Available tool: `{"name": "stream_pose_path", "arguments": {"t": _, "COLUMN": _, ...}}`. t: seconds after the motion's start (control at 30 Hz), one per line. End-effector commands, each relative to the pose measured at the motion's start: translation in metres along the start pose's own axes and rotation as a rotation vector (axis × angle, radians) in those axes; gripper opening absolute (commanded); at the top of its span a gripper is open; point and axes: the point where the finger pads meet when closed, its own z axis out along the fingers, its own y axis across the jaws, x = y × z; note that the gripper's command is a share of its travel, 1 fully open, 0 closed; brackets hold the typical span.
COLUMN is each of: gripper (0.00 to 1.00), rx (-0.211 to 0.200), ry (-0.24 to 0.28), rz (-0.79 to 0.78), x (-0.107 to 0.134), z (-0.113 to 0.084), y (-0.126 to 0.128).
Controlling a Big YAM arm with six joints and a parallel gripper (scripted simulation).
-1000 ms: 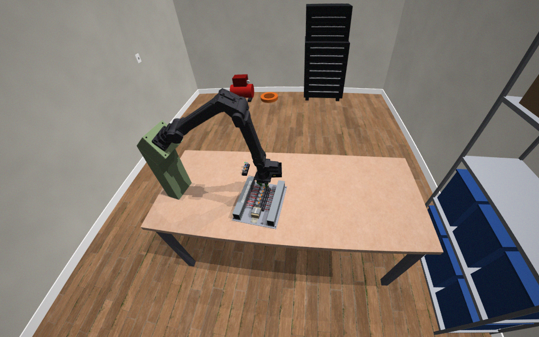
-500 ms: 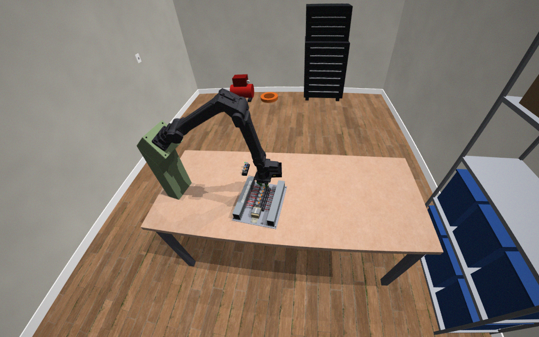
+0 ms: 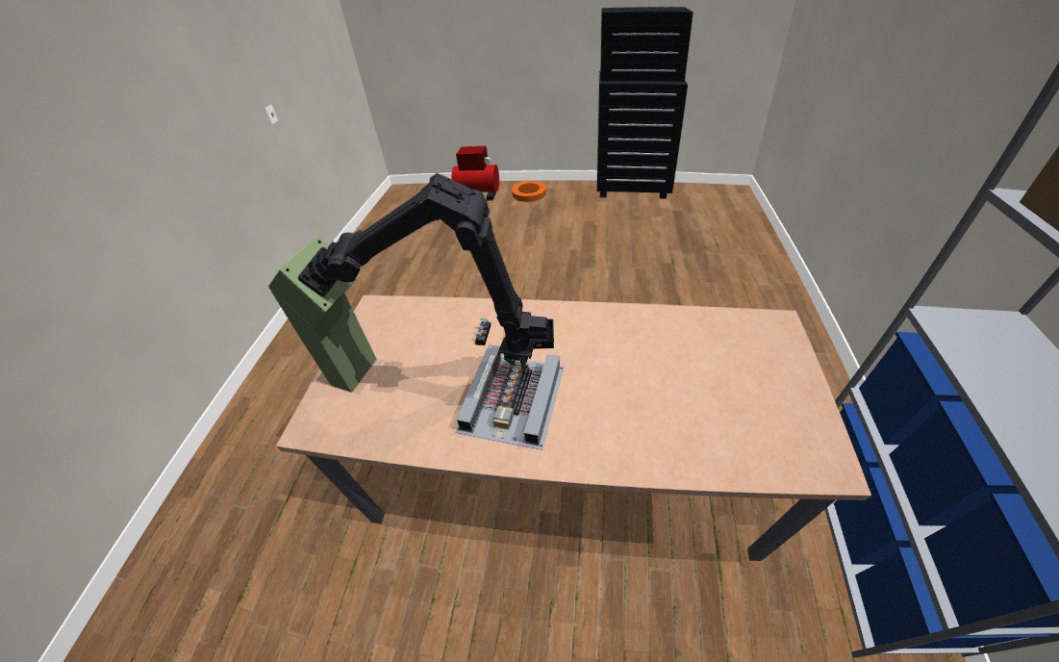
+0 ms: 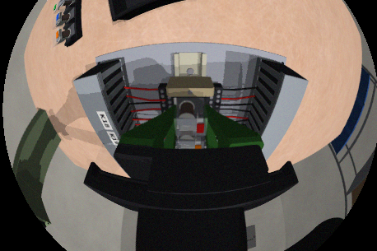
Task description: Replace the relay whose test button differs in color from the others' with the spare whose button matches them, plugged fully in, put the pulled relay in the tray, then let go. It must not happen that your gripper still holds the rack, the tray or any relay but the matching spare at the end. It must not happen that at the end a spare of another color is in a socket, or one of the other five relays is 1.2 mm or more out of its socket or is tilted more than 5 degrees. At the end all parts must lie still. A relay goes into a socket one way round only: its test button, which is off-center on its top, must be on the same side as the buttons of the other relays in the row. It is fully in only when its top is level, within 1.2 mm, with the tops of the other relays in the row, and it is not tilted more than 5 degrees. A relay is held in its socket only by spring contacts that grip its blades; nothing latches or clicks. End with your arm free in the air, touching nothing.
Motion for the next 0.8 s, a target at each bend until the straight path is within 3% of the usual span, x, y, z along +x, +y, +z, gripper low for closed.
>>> {"name": "stream_pose_path", "arguments": {"t": 0.0, "gripper": 0.0, "rx": 0.025, "ry": -0.019, "rz": -0.001, "x": -0.012, "z": -0.008, "y": -0.011}}
{"name": "stream_pose_path", "arguments": {"t": 0.77, "gripper": 0.0, "rx": 0.021, "ry": -0.019, "rz": 0.001, "x": -0.011, "z": -0.023, "y": -0.01}}
